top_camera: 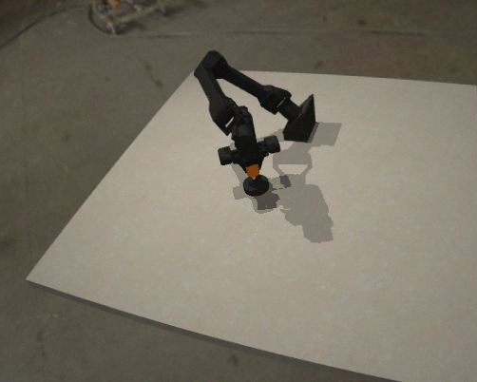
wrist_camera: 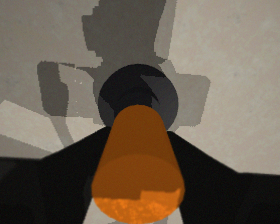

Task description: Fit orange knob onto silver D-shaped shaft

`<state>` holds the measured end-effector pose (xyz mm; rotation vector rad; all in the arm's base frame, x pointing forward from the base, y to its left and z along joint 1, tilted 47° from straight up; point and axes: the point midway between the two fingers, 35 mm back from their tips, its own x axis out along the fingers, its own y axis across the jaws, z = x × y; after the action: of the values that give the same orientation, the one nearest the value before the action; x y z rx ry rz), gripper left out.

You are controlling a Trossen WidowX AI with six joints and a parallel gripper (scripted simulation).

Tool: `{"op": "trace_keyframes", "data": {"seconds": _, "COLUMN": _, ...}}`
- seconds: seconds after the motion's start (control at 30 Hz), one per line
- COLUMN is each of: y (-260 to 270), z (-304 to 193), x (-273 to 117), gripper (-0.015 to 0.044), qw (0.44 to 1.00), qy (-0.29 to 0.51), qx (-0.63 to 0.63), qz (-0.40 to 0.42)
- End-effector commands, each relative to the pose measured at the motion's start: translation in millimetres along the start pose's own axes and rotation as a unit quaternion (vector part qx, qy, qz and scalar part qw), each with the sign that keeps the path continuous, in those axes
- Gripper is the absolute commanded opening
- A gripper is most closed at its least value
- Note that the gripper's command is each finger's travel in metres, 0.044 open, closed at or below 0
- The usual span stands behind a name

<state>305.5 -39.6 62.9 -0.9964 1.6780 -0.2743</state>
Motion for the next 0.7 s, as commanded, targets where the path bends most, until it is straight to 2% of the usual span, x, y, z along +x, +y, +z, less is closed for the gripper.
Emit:
{"op": "trace_keyframes", "data": {"seconds": 0.0, "y": -1.0, "z": 0.8, "x": -2.6, "gripper": 0.0000, "qw": 1.000, "qy": -0.003, "qx": 0.025, "qz": -0.002}}
{"op": "trace_keyframes", "data": {"seconds": 0.17, "y": -0.4, "z": 2.5, "x": -2.4, "gripper": 0.0000, "qw": 0.995, "qy": -0.003, "qx": 0.102, "qz": -0.002}}
{"op": "trace_keyframes", "data": {"seconds": 0.67, "y": 0.2, "z": 2.3, "x": 1.7, "gripper": 0.0000, "qw": 0.995, "qy": -0.003, "qx": 0.102, "qz": -0.002}}
